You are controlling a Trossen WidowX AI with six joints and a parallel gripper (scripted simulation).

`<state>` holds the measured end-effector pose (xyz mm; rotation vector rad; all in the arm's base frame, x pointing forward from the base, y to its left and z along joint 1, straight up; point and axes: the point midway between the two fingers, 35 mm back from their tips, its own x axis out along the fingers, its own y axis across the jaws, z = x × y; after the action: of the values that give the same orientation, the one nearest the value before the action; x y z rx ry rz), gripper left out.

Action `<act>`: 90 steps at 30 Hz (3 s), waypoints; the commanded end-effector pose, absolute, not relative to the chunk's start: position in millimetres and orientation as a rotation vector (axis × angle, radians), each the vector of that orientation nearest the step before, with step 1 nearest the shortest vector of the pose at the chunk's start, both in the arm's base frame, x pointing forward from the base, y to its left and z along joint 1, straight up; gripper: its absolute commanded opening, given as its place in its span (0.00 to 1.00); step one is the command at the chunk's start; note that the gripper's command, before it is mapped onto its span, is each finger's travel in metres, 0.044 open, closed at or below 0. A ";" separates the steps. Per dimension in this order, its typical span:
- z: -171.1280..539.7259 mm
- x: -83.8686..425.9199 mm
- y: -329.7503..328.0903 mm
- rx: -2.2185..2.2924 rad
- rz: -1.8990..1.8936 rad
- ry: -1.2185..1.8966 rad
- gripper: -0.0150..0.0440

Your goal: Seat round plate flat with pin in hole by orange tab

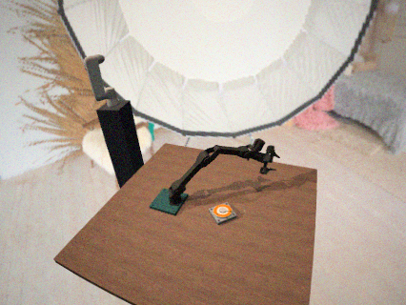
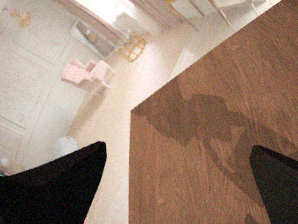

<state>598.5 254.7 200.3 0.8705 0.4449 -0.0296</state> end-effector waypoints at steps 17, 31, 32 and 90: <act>121.9 425.1 -5.4 0.203 -0.225 1.301 0.25; 114.5 357.6 -39.8 0.163 -0.162 1.522 0.25; 109.8 358.0 -39.9 0.163 -0.162 1.522 0.25; 88.7 348.3 -87.4 0.159 -0.166 1.523 0.25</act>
<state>347.2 -86.5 78.4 0.1667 1.5313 -0.1660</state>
